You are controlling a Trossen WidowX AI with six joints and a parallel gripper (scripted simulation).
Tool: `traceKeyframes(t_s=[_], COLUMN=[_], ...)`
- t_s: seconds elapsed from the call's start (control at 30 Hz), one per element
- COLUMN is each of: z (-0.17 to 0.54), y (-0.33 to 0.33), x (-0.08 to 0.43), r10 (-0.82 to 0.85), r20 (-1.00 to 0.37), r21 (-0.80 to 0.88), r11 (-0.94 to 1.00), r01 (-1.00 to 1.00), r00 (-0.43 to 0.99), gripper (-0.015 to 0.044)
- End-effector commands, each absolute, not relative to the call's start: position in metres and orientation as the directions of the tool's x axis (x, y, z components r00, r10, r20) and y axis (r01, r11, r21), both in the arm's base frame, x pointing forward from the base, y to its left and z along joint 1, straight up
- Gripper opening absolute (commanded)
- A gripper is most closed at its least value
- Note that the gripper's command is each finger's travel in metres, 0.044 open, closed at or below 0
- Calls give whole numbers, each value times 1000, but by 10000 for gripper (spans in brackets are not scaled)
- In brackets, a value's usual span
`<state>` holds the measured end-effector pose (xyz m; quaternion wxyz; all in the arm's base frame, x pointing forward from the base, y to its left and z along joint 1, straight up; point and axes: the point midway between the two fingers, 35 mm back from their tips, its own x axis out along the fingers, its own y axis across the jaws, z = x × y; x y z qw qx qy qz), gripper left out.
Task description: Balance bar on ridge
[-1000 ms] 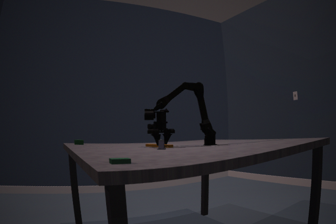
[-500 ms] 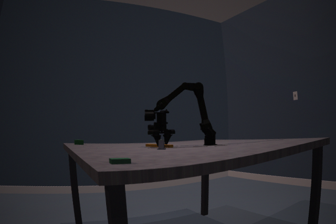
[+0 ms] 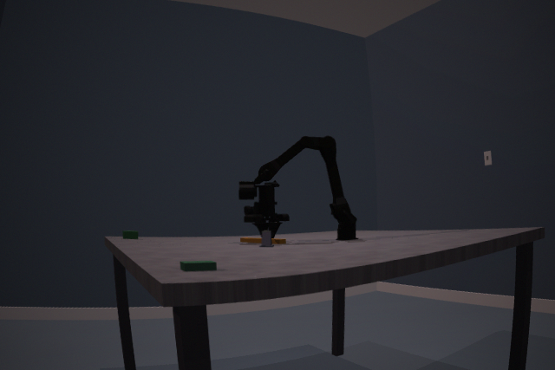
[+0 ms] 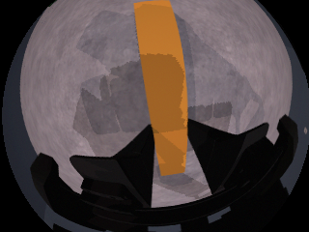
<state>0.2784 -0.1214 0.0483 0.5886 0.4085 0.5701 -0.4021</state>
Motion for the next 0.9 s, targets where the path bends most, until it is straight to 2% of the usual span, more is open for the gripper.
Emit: traceKeyframes(t_s=[0.0,0.03,0.87], z=[52,54,118], y=[-122,-122,-123], x=[279,279,280], r10=[-8,-8,-10], r20=[-1000,-1000,-1000], r21=[22,22,20], r11=[343,343,340], r01=[939,939,940], r00=[26,26,25], gripper=[25,0,0])
